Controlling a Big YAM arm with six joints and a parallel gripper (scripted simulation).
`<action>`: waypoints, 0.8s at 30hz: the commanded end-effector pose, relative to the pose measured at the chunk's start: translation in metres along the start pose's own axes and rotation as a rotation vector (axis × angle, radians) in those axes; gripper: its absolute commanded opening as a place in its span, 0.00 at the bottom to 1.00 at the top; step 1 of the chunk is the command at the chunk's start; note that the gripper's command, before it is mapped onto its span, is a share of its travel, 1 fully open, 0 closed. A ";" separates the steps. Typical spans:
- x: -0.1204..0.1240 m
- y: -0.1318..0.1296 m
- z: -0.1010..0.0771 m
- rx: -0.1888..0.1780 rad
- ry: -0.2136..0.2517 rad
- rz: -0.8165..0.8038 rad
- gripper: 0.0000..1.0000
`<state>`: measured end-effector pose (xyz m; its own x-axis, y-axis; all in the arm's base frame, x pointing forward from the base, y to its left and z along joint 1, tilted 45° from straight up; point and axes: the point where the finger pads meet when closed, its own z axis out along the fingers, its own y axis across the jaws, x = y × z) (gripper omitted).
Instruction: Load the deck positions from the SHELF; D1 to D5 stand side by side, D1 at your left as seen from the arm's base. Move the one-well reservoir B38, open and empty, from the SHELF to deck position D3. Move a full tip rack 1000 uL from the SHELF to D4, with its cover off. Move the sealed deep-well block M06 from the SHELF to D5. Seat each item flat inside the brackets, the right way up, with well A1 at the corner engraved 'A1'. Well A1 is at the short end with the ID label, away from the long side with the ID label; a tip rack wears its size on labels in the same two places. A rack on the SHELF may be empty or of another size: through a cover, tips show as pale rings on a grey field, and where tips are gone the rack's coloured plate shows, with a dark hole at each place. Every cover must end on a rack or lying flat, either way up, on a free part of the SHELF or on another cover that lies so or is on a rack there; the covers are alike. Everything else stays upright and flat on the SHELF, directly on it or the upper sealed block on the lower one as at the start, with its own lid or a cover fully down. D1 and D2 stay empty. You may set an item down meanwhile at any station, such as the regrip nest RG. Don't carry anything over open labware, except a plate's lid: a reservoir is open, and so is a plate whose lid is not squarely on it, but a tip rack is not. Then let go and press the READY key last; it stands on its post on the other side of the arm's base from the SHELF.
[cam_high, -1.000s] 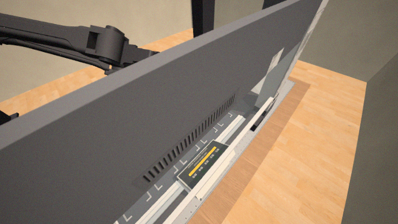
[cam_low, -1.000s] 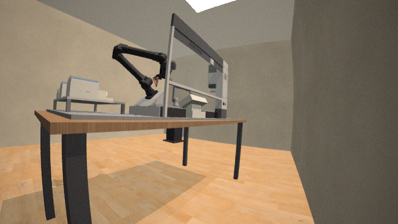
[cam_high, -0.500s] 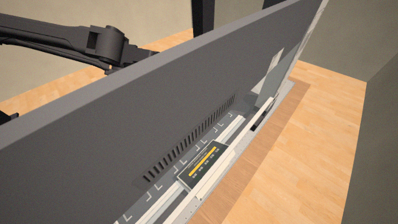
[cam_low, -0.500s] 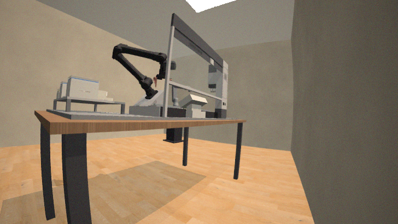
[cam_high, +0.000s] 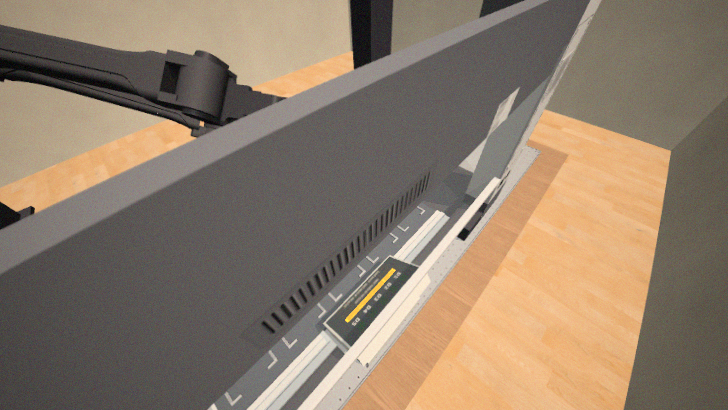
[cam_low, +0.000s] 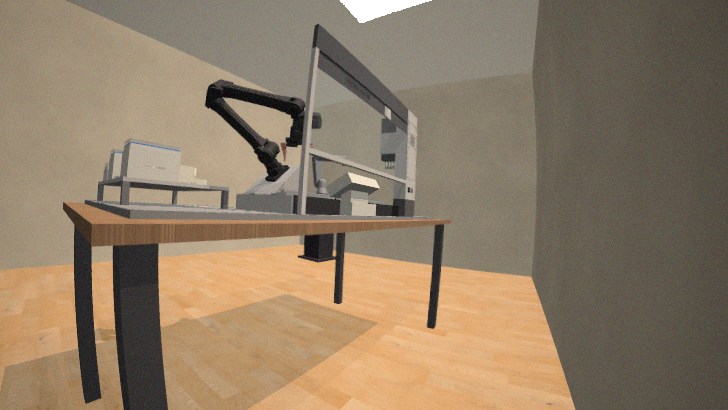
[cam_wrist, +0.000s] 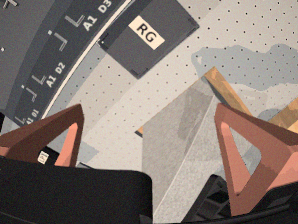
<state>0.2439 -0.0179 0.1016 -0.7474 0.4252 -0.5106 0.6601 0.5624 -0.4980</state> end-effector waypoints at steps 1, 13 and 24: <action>-0.004 0.006 -0.003 -0.018 -0.011 0.105 1.00; -0.006 0.009 -0.006 -0.028 -0.013 0.306 1.00; -0.006 0.009 -0.006 -0.028 -0.010 0.486 1.00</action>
<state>0.2440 -0.0181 0.1012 -0.4394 0.6077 -0.6616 0.8951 0.3583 -0.2654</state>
